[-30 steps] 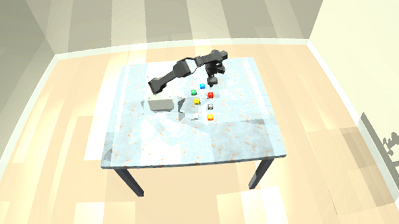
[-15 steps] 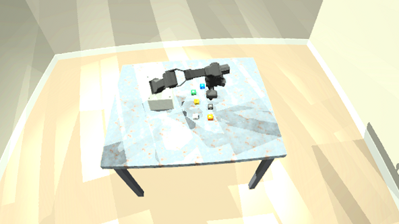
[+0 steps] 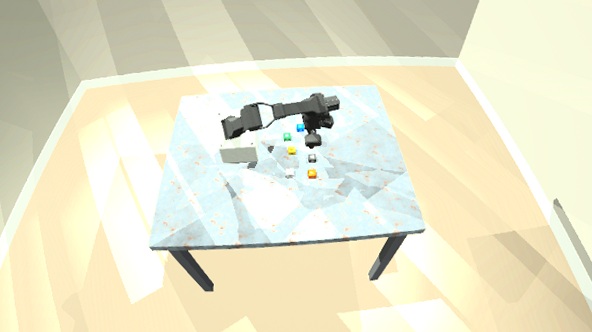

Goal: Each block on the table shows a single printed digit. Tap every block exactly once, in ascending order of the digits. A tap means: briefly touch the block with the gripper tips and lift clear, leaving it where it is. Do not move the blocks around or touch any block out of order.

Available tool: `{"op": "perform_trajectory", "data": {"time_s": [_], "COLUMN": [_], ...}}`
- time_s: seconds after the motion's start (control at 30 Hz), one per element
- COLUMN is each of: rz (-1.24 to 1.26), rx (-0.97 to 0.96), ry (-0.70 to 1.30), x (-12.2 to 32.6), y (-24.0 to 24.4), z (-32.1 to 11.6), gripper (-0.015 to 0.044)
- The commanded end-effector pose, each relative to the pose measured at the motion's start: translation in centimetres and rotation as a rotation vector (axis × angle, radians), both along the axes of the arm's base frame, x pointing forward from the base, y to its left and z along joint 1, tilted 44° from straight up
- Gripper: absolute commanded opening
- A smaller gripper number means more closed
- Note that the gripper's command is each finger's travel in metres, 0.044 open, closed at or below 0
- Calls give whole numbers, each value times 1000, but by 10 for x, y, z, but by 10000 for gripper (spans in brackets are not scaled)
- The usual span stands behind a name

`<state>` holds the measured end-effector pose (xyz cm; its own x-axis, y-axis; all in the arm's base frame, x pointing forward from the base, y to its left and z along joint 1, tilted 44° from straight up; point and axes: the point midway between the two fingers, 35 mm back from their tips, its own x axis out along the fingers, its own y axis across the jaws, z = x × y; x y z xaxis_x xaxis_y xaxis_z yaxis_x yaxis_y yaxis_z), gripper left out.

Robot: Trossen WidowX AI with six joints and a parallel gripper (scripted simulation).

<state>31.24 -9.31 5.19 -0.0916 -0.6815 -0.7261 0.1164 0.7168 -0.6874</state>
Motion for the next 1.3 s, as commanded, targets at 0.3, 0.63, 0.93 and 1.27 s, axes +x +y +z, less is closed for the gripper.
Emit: {"op": "perform_trajectory", "data": {"time_s": [0.3,0.63,0.93,1.27], "rz": [4,4,4,4], "rx": [-5,-5,-5,-5], "ry": [-1,-1,-1,3], "x": [-8,-8,-8,-87], "y": [-50,-50,-50,-37], "z": [50,50,50,46], "gripper": [400,400,400,400]}}
